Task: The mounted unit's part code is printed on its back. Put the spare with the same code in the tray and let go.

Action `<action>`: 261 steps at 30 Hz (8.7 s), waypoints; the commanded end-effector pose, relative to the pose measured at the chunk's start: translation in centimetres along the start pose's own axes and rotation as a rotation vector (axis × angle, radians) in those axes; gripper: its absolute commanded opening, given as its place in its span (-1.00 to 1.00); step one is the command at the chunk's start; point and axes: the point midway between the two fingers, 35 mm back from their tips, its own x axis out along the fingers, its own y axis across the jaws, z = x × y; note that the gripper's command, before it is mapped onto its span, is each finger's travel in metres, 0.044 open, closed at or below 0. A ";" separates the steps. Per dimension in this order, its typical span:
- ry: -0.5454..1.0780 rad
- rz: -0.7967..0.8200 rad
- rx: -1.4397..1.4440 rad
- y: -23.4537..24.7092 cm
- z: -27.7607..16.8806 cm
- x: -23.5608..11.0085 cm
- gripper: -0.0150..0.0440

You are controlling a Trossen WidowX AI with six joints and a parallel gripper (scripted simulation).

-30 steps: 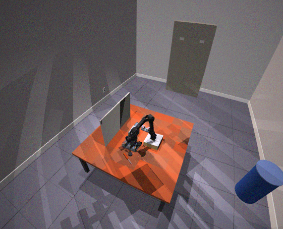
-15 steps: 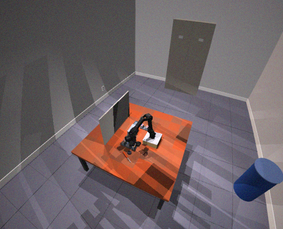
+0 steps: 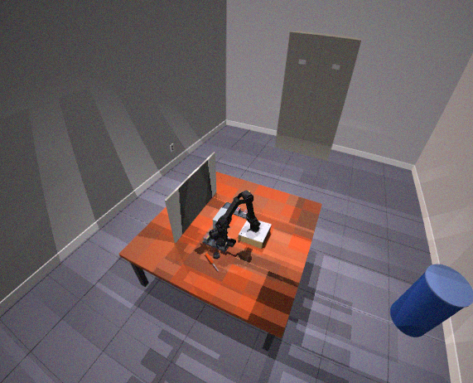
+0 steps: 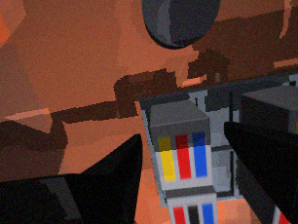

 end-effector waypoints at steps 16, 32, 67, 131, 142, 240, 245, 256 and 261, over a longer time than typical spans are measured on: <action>0.013 0.004 -0.004 0.3 -0.5 1.5 0.53; 0.009 0.005 -0.001 0.3 -0.4 1.4 -0.03; 0.012 0.004 -0.004 0.2 -0.4 -6.5 -0.49; 0.015 -0.029 0.082 -14.9 -11.6 -14.3 -0.49; 0.019 -0.031 0.095 -17.7 -16.8 -14.6 -0.49; 0.055 -0.015 -0.008 -19.4 -41.7 -10.6 -0.49; 0.055 -0.015 -0.008 -19.4 -41.7 -10.1 -0.49; 0.055 -0.015 -0.008 -19.5 -41.8 -9.0 -0.49; 0.055 -0.015 -0.008 -19.5 -41.9 -8.6 -0.49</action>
